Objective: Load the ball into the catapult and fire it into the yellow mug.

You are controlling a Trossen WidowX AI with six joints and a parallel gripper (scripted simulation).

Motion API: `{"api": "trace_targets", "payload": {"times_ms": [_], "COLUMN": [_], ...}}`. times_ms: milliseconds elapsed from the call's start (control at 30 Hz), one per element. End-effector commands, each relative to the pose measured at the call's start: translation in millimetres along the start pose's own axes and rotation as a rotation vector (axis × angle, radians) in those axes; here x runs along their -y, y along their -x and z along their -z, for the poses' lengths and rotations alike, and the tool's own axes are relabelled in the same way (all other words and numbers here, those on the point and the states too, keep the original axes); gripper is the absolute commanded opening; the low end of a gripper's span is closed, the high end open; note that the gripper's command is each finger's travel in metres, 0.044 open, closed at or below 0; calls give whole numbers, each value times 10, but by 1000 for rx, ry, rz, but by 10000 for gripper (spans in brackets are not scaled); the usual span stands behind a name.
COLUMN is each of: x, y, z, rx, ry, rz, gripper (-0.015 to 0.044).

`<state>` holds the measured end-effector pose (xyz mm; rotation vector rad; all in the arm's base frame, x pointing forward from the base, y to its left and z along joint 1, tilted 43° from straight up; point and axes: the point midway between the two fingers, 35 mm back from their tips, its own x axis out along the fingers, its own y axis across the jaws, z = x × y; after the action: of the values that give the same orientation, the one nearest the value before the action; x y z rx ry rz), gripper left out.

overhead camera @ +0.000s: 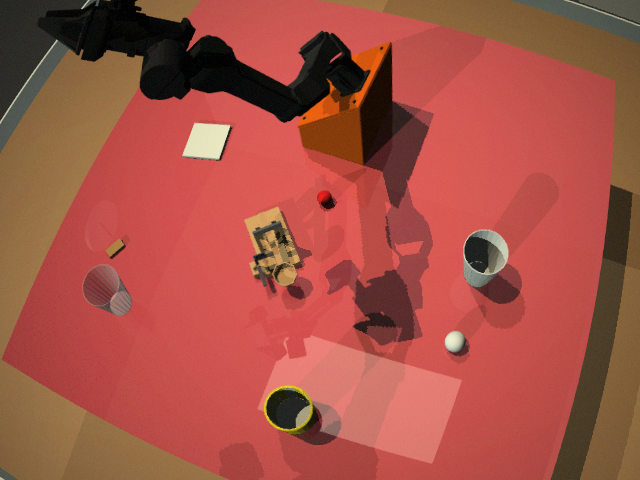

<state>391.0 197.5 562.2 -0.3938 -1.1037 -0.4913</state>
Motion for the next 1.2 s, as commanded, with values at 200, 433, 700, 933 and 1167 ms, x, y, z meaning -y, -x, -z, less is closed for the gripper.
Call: {"api": "trace_targets", "payload": {"times_ms": [200,433,700,933,1167], "x": [420,688,1086,1486,2014], "y": [-132,-144,-150,-127,-149], "z": [-540,-910,-1331,-1604,-1831], "rx": [59,80,135,192,180], "ry": [-100,-93,-96,-91,-84], "rz": [89,152,230,312,404], "gripper": [440,440,440,440,440]}}
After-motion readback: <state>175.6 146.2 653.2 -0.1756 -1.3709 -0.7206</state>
